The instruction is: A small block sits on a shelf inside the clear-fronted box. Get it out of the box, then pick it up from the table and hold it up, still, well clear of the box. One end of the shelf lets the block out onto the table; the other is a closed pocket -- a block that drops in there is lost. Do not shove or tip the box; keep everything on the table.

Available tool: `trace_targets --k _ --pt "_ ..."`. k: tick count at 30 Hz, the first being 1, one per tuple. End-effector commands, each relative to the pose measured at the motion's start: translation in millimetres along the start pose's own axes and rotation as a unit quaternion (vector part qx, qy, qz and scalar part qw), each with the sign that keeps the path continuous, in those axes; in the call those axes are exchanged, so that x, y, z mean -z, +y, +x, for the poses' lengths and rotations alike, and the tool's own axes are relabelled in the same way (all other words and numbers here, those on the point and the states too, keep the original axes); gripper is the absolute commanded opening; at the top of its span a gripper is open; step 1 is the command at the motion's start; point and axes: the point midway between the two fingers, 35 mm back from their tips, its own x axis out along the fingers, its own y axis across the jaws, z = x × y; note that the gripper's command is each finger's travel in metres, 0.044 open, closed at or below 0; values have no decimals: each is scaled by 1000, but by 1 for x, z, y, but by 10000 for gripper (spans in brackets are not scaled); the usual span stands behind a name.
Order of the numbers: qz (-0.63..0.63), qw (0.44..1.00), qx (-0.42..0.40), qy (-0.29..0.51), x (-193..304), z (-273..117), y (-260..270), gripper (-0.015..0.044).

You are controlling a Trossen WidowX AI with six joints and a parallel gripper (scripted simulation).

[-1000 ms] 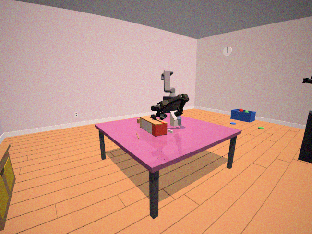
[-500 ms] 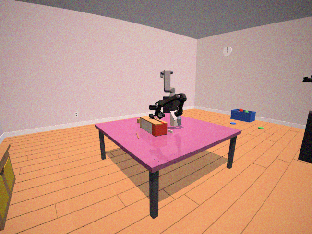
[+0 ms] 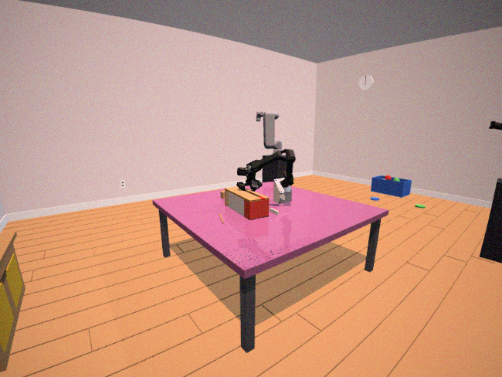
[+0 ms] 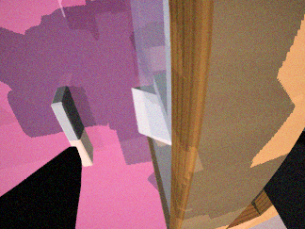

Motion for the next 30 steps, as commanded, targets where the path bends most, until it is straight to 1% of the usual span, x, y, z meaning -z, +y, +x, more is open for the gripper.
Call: trace_targets --k 1,7,12,15,20,26,28,30 --pt "0 1000 -2 2 13 5 1 400" --pt "0 1000 -2 2 29 11 1 400" --pt "0 1000 -2 2 30 11 1 400" --pt "1 1000 -2 2 35 -3 0 400" --pt "3 1000 -3 1 49 -48 1 400" --pt "8 1000 1 0 50 -47 0 400" --pt "43 999 3 -3 51 -47 1 348" --pt "139 990 7 -12 54 -47 3 295"
